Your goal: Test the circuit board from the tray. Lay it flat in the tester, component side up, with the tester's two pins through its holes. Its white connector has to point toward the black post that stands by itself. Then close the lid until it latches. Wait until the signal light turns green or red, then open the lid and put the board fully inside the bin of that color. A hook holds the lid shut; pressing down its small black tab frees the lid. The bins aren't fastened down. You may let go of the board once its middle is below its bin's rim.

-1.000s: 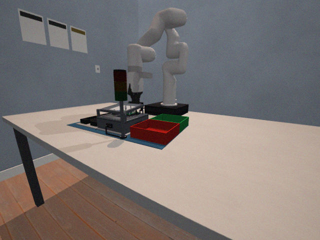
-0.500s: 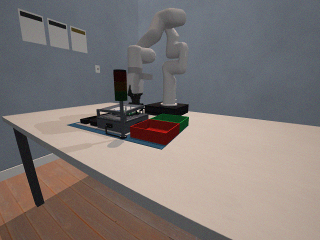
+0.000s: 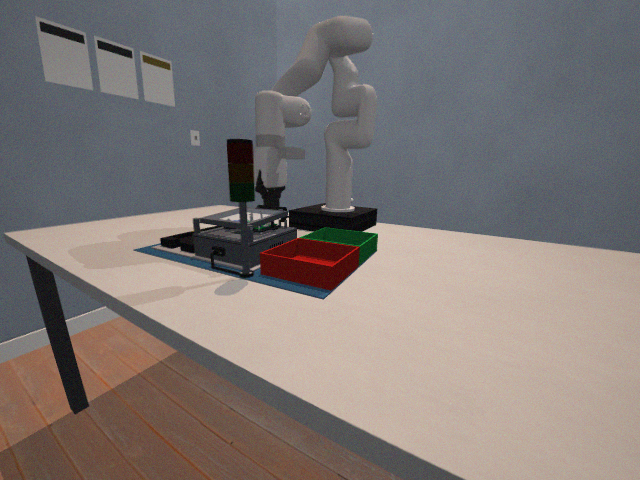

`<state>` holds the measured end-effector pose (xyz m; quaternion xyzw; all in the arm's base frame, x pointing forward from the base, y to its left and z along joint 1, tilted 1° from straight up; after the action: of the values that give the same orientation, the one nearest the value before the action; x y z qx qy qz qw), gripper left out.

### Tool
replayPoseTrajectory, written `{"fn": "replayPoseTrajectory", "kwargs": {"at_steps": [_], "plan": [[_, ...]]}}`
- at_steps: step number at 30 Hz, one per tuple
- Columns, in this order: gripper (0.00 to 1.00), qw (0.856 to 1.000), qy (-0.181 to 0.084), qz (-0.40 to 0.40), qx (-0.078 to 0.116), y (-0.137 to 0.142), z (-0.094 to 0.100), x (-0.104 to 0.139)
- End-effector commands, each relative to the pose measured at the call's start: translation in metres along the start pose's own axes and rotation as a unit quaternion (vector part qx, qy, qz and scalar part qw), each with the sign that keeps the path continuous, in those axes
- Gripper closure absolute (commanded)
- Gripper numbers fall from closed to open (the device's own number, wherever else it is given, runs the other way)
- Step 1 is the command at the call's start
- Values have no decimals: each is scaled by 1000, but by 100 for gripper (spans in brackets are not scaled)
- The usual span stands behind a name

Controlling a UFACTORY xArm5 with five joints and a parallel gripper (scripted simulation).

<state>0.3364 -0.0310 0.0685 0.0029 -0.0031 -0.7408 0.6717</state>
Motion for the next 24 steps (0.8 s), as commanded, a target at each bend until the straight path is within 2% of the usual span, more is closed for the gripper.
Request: {"fn": "replayPoseTrajectory", "kwargs": {"at_steps": [1,24], "plan": [[100,1000,0,0,1,1,1,0],[100,1000,0,0,1,1,-1,0]]}}
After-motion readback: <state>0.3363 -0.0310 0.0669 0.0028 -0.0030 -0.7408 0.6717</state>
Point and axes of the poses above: the point where the finger pads meet when closed, its own z axis back along the fingers, its own y axis across the jaws, x = y × z, the point moved 2 cm from there along z, back along the fingers, and after that the axes turned 10 degrees about -z, right-handed, at the moved point
